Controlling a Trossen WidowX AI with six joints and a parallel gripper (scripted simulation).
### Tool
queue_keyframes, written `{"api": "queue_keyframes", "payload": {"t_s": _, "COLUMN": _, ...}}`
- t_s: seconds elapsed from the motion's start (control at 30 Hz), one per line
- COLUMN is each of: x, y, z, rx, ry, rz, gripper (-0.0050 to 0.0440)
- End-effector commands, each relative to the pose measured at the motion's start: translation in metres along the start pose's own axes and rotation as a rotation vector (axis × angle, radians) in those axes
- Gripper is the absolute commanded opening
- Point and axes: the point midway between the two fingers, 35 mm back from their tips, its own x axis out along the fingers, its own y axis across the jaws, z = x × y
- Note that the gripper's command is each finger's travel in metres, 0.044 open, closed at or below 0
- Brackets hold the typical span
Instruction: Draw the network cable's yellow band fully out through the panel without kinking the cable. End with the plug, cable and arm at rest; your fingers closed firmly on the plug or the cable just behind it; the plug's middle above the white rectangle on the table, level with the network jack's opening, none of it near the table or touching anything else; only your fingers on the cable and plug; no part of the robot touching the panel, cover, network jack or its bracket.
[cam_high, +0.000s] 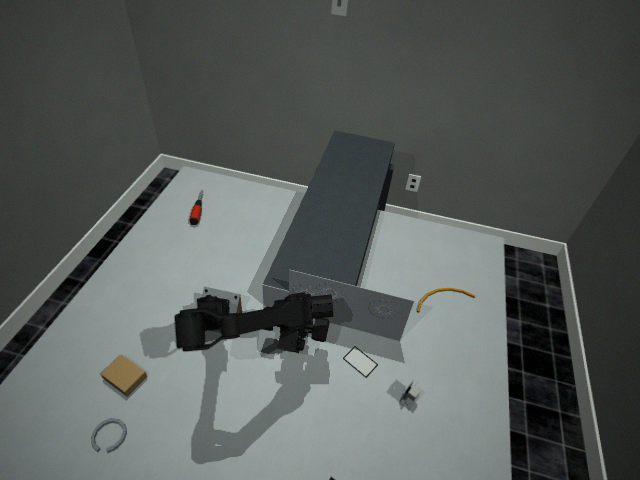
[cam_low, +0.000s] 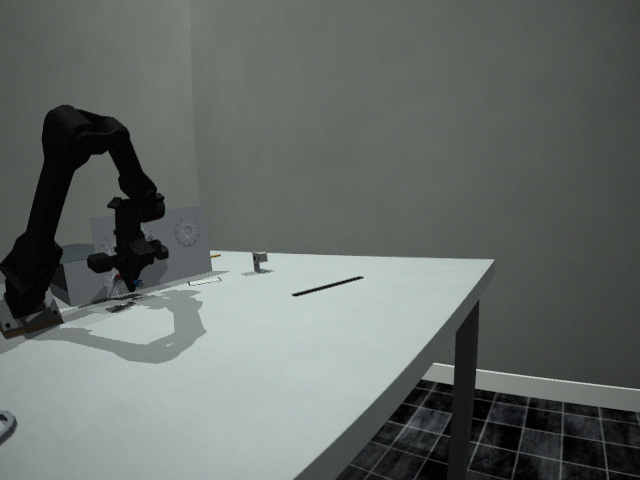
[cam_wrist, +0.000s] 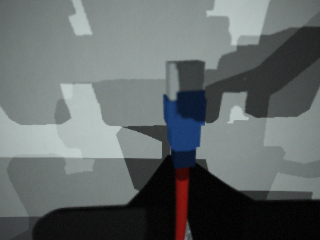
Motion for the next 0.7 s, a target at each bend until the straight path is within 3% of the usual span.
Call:
{"api": "queue_keyframes", "payload": {"t_s": 0.0, "x": -0.006, "y": 0.004, "z": 0.025, "rx": 0.035, "ry": -0.038, "rz": 0.019, "gripper": -0.0050}}
{"api": "queue_keyframes", "payload": {"t_s": 0.67, "x": -0.017, "y": 0.003, "z": 0.065, "rx": 0.040, "ry": -0.036, "rz": 0.026, "gripper": -0.0050}}
